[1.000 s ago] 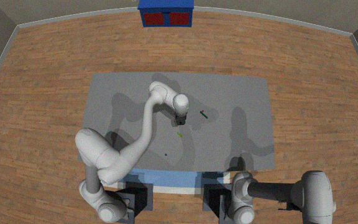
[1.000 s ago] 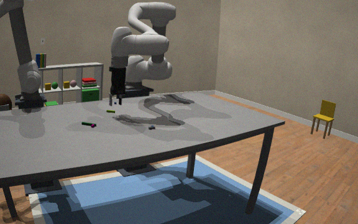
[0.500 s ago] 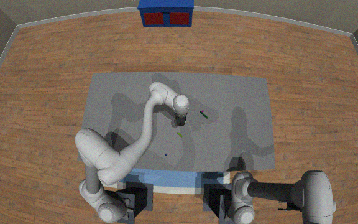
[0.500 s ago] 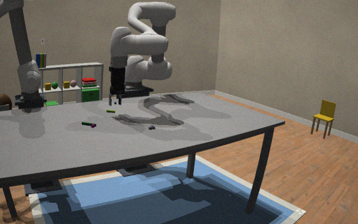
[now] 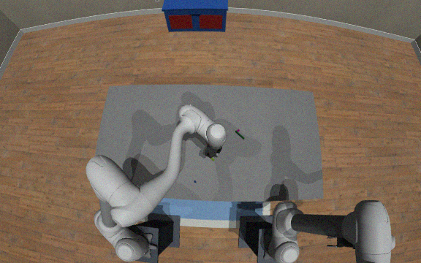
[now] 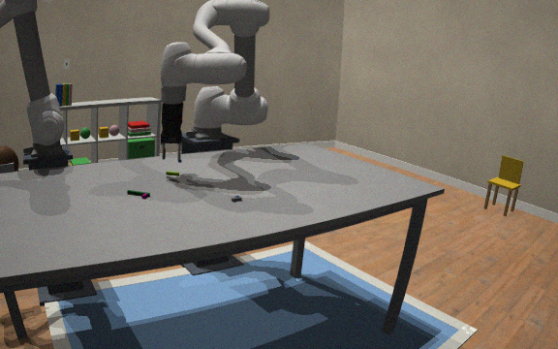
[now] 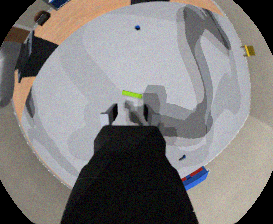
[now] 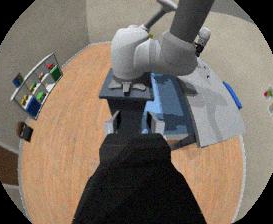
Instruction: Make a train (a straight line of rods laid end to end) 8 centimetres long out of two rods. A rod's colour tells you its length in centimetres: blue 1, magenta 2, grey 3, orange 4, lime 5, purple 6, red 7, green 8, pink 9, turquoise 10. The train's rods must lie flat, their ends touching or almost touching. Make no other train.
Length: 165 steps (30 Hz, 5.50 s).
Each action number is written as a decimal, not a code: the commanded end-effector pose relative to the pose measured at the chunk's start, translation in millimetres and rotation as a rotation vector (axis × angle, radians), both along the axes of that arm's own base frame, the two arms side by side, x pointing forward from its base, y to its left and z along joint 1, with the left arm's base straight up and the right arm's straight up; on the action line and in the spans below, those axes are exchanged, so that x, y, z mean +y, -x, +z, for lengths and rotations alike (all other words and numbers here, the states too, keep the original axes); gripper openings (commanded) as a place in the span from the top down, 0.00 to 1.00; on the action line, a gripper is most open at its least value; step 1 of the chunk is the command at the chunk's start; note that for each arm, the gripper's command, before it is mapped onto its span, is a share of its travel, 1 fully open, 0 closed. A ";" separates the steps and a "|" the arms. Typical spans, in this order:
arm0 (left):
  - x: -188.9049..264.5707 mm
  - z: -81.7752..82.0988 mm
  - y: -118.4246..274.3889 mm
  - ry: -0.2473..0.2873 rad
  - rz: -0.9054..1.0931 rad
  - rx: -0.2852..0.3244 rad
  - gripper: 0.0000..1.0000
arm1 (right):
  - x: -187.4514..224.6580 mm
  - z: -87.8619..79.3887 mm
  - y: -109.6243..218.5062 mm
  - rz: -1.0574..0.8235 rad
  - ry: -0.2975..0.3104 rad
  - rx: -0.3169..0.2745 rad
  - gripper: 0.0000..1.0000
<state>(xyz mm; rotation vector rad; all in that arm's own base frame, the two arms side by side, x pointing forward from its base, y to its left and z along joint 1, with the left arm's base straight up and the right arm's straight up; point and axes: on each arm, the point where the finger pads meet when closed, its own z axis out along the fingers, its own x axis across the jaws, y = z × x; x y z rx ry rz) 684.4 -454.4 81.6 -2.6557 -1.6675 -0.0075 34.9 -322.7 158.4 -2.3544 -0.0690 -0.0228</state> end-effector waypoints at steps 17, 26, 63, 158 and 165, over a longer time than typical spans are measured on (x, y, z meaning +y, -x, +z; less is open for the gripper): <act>-2.7 0.9 84.1 0.007 -0.673 0.002 0.00 | -0.2 0.3 -0.1 0.000 0.001 0.000 0.00; -1.6 -0.2 115.9 0.006 -0.937 0.003 0.00 | -0.2 0.3 -0.1 0.000 0.001 0.000 0.00; -0.7 -1.1 132.6 0.006 -1.077 0.004 0.00 | -0.2 0.3 -0.1 0.000 0.001 0.000 0.00; 8.2 11.3 -90.9 0.003 -1.801 0.006 0.00 | -0.2 0.3 -0.1 0.000 0.001 0.000 0.00; 19.7 12.1 -141.3 0.003 -1.974 0.007 0.00 | -0.2 0.3 -0.1 0.000 0.001 0.000 0.00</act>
